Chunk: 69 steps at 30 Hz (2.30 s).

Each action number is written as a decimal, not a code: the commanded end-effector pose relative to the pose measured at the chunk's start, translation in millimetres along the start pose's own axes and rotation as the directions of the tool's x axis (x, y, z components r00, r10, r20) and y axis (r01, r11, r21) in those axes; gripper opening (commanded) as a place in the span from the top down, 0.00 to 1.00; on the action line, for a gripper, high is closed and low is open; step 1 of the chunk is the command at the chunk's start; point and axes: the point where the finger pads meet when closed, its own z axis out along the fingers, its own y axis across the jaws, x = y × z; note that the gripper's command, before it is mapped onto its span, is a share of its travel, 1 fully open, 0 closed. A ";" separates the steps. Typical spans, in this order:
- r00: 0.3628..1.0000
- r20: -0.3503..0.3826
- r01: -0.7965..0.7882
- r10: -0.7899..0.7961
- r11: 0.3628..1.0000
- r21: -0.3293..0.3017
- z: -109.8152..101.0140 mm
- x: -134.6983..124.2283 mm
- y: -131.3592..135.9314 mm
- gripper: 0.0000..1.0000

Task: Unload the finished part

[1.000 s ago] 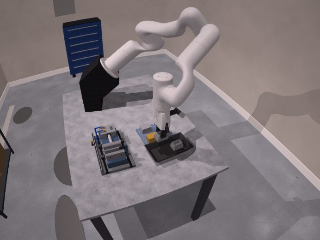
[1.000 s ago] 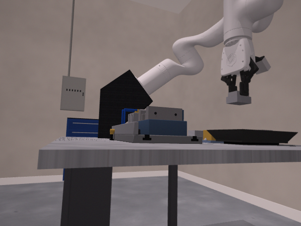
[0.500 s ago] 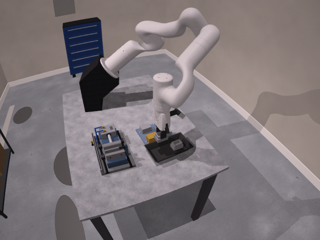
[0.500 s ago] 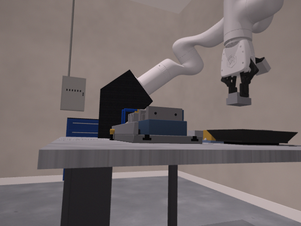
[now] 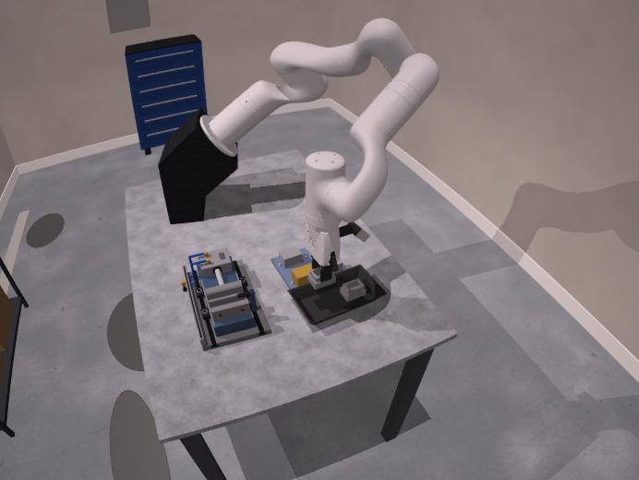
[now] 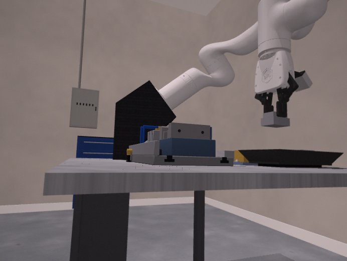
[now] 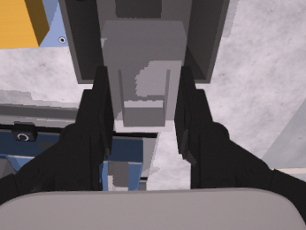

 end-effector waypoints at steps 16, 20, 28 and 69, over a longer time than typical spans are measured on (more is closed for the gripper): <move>1.000 0.000 0.000 0.000 1.000 -0.001 32.6 -0.2 1.2 1.00; 1.000 0.000 0.000 0.000 1.000 -0.001 40.8 -0.2 1.3 1.00; 1.000 0.000 0.000 0.000 1.000 -0.001 52.5 -0.3 1.5 1.00; 1.000 0.000 0.000 0.000 1.000 -0.001 81.5 -0.4 2.0 1.00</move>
